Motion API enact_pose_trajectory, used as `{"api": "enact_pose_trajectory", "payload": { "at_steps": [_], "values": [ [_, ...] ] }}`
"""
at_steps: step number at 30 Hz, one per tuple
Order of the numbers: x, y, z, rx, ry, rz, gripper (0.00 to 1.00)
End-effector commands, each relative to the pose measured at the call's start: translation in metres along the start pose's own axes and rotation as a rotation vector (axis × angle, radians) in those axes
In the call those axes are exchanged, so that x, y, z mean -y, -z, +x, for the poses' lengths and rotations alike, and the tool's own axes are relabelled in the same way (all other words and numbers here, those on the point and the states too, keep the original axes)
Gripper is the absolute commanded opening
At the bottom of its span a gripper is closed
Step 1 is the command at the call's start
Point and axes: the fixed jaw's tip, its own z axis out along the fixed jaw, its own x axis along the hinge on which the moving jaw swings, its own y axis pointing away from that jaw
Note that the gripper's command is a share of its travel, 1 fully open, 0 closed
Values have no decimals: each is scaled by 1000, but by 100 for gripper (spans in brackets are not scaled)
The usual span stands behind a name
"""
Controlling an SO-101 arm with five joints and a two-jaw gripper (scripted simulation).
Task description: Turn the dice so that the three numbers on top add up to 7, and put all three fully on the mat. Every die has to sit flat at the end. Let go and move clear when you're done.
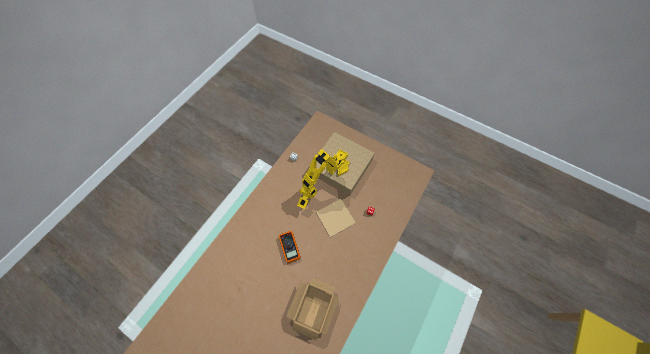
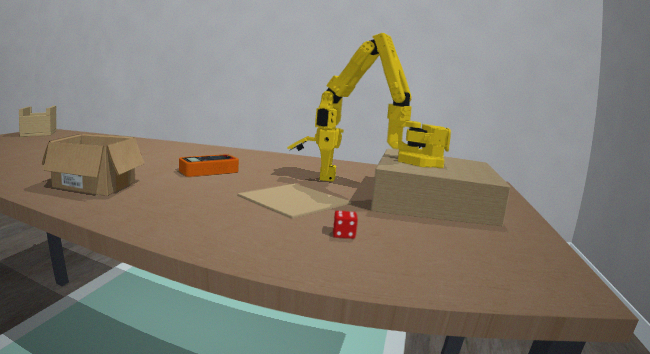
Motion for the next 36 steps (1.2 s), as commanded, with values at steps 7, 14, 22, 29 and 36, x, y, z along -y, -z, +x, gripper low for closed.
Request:
{"api": "enact_pose_trajectory", "payload": {
  "at_steps": [7, 14, 22, 29, 36],
  "values": [
    [2, -3, 4, -15, -2, -7, 31],
    [4, -3, 4, -15, -2, -7, 27],
    [8, -3, 4, -15, -2, -7, 21],
    [10, -3, 4, -15, -2, -7, 18],
    [11, -3, 4, -15, -2, -7, 16]
  ]
}}
